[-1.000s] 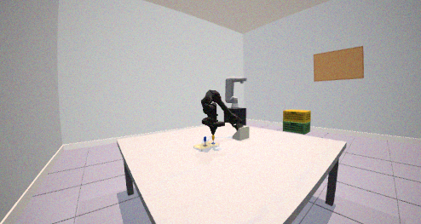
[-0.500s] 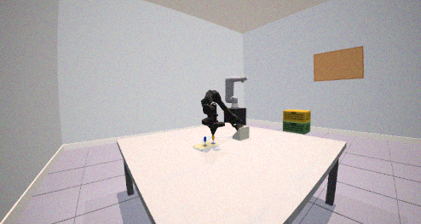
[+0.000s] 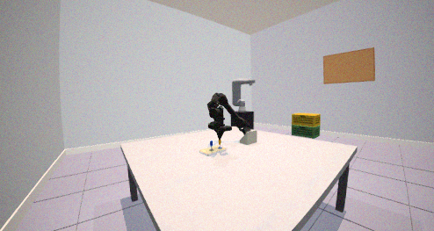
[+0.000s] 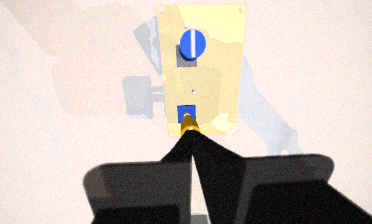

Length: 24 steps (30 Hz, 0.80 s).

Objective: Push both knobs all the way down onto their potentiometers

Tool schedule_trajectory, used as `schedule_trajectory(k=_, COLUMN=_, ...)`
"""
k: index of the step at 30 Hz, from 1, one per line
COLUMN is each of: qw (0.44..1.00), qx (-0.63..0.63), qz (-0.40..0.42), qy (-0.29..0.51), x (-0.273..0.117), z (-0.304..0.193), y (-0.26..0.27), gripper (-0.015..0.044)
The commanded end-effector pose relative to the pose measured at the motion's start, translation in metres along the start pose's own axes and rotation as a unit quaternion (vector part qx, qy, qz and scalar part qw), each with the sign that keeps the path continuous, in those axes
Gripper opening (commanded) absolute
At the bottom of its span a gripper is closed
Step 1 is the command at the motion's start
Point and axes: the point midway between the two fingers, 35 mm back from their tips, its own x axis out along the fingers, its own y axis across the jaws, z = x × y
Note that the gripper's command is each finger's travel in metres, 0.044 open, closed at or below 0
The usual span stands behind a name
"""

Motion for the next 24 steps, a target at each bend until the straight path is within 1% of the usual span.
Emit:
schedule_trajectory(k=1, qw=1.000, qx=-0.003, qz=-0.002, qy=0.000, x=0.0038, z=-0.0006, y=-0.0003, gripper=0.0000)
schedule_trajectory(k=24, qw=1.000, qx=-0.003, qz=-0.002, qy=0.000, x=0.0085, z=-0.0006, y=-0.0004, gripper=0.0000)
